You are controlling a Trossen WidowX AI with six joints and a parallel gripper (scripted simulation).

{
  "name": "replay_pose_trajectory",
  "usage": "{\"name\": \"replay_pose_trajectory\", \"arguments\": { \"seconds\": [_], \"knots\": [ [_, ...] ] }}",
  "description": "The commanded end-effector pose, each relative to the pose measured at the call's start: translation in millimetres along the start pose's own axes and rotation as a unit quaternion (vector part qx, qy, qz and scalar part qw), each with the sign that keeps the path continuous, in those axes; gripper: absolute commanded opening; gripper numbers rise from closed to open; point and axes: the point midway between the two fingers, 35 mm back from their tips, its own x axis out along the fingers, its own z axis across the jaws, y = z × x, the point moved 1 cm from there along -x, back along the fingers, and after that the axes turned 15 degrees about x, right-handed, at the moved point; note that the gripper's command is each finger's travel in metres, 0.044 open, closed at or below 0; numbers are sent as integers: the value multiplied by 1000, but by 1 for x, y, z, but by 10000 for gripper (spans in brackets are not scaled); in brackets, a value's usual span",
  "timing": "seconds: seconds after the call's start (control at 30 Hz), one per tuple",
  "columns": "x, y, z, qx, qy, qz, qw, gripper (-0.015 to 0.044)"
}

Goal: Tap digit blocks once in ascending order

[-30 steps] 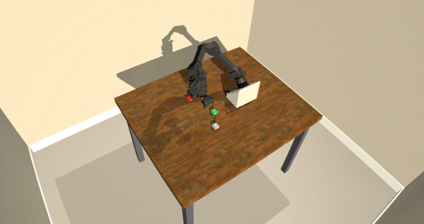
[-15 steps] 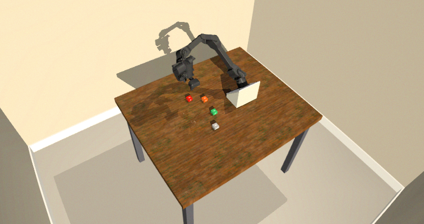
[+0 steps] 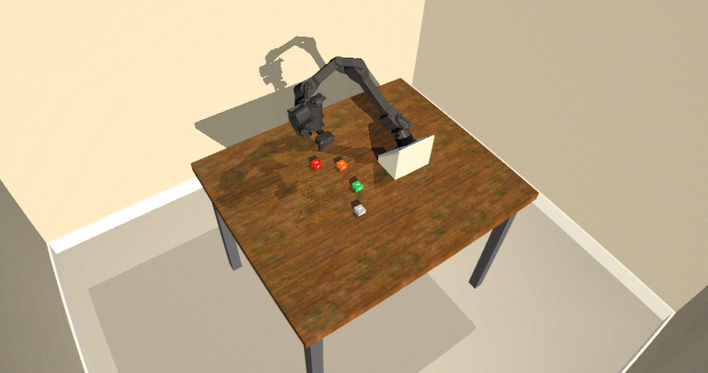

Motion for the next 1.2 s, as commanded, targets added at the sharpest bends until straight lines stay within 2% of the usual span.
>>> {"name": "replay_pose_trajectory", "arguments": {
  "seconds": [0.0, 0.1, 0.37, 0.5, 0.57, 0.77, 0.97, 1.17],
  "knots": [
    [0, 0, -1, -4, 2, 1, 1000, 400],
    [-1, 8, 2, -4, 1, 1, 1000, 400],
    [0, 98, 25, -6, 1, 3, 1000, 400],
    [1, 106, 26, -6, 1, 3, 1000, 400],
    [10, 105, 27, -6, 0, 3, 1000, 348],
    [80, 106, 25, -5, 2, 2, 1000, 190],
    [82, 106, 25, -5, 3, 2, 1000, 33],
    [82, 106, 25, -5, 3, 2, 1000, 20]
  ]
}}
